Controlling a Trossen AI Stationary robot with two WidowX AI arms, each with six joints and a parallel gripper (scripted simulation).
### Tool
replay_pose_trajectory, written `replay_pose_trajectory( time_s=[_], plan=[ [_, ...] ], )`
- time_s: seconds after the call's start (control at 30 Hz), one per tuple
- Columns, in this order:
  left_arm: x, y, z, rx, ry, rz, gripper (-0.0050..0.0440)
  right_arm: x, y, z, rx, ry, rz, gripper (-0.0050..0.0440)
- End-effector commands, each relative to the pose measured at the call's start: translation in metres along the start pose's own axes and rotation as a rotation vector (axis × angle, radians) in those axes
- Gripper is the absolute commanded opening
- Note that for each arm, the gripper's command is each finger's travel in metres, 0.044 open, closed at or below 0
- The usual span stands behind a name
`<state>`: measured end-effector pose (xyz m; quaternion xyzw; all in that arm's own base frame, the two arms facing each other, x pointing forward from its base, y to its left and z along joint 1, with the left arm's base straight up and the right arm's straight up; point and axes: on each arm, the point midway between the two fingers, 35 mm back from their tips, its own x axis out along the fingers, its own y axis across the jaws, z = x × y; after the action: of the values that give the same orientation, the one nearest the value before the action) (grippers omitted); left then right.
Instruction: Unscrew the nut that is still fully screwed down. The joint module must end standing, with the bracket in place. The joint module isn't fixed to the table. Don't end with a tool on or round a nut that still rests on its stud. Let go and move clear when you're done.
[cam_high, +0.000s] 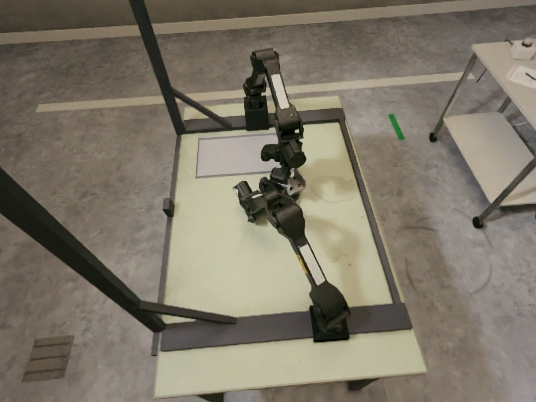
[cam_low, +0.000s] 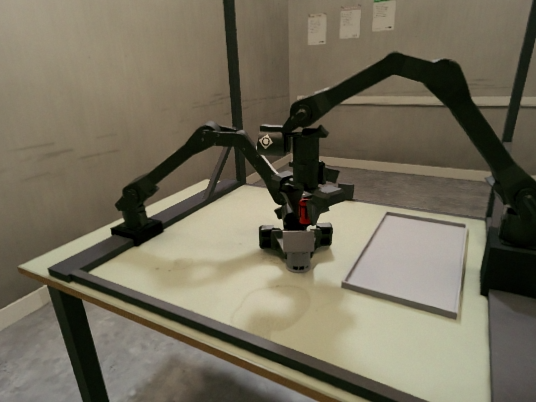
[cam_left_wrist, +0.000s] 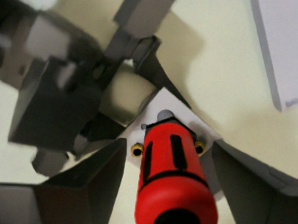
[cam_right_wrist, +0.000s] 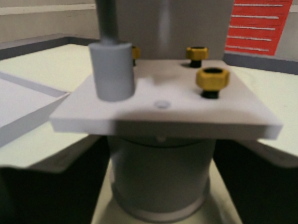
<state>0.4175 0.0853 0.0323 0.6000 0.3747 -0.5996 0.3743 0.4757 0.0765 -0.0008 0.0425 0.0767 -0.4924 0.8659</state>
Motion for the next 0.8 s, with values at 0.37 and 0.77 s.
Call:
replay_pose_trajectory(
  time_s=[0.37, 0.77],
  plan=[
    [-0.0079, 0.0033, -0.0031, 0.585, 0.017, 0.013, 0.025, -0.0025, 0.0052, 0.0229, 0.051, -0.005, 0.007, 0.0245],
    [-0.008, 0.0034, -0.0032, 0.676, 0.018, 0.013, 0.025, -0.0025, 0.0052, 0.0229, 0.051, -0.005, 0.007, 0.0245]
  ],
)
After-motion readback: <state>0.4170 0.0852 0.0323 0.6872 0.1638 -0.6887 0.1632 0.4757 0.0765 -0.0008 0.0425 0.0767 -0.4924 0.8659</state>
